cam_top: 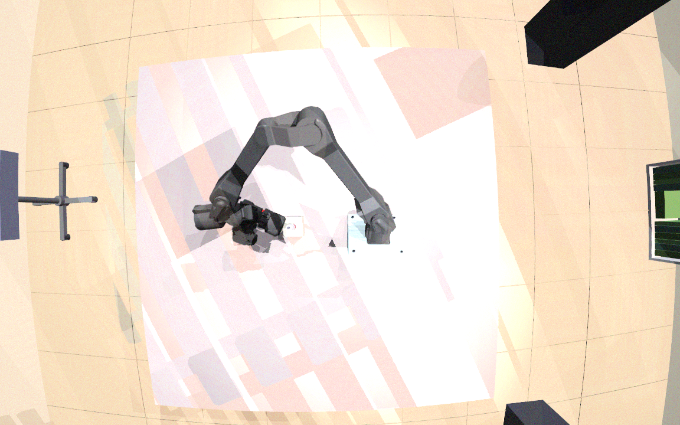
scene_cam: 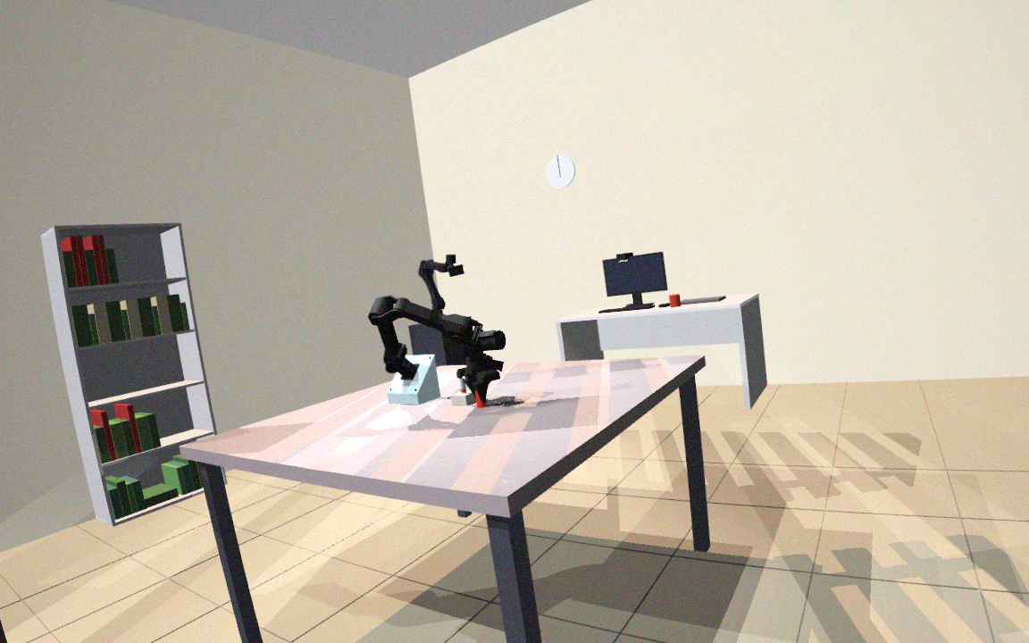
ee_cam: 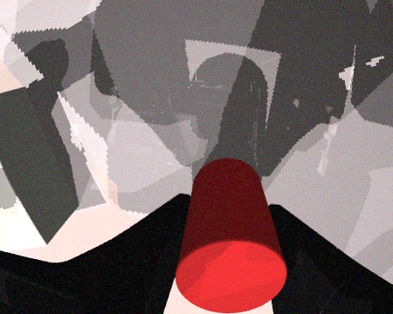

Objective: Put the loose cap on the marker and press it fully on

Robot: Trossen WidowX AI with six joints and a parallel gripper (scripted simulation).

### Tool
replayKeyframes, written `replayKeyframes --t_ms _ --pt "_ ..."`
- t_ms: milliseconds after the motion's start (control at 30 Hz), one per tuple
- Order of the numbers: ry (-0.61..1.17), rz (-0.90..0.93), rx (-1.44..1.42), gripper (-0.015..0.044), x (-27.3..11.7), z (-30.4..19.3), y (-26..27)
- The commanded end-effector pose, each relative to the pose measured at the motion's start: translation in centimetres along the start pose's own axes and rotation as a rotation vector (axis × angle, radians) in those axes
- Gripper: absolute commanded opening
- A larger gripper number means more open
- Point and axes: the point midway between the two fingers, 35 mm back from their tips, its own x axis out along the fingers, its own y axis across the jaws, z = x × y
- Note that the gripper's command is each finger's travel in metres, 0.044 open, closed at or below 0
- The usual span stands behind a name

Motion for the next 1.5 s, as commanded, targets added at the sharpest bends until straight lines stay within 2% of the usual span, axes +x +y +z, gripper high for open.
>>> replayKeyframes --t_ms 0,67,167,200,833,1000,1467 --pt "0.005 -0.003 -0.003 0.0096 0.1 0.0 0.0" --pt "0.005 -0.003 -0.003 0.0083 0.1 0.0 0.0" --pt "-0.016 -0.007 0.014 0.0004 -0.3 0.3 0.0" --pt "-0.019 -0.008 0.016 0.0 -0.6 0.4 0.0" --pt "0.001 -0.001 -0.003 0.0 -5.8 0.1 0.0" --pt "0.002 -0.001 -0.004 0.0 -6.0 0.1 0.1" --pt "-0.01 0.005 -0.009 0.0 -9.1 0.5 5.6"
